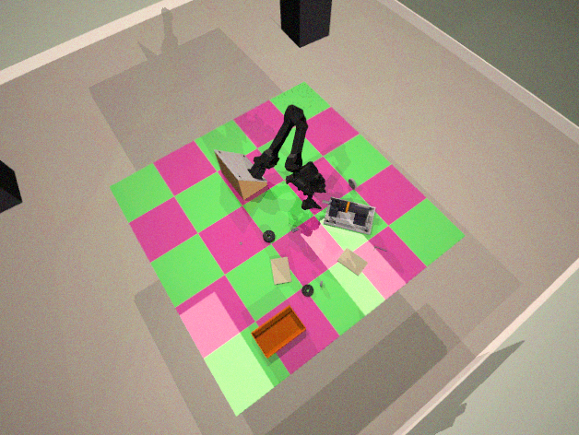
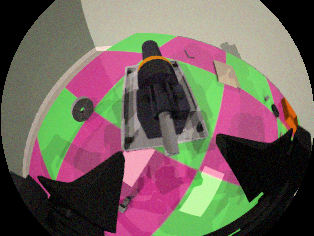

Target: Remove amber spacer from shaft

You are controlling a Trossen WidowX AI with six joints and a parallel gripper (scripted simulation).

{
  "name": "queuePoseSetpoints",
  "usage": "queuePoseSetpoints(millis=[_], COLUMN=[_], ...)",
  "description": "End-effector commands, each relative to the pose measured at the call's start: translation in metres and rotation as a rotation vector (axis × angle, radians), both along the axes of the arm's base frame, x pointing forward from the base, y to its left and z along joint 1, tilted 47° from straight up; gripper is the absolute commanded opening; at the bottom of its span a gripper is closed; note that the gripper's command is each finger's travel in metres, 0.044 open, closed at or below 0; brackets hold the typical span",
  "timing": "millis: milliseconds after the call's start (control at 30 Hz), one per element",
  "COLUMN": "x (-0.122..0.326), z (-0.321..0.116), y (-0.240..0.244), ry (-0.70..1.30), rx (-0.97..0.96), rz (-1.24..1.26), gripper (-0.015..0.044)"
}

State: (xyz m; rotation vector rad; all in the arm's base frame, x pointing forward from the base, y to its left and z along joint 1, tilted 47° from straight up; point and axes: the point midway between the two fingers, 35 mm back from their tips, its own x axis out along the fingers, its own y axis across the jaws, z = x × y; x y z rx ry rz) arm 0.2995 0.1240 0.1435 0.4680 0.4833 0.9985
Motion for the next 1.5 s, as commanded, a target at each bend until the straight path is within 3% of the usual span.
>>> queuePoseSetpoints(millis=[0, 1467], x=[0.004, 0.012], z=[-0.002, -0.004], y=[0.007, 0.025], ry=[0.004, 0.002], rx=[0.001, 0.006], rz=[-0.003, -0.003], gripper=[0.0440, 0.0440])
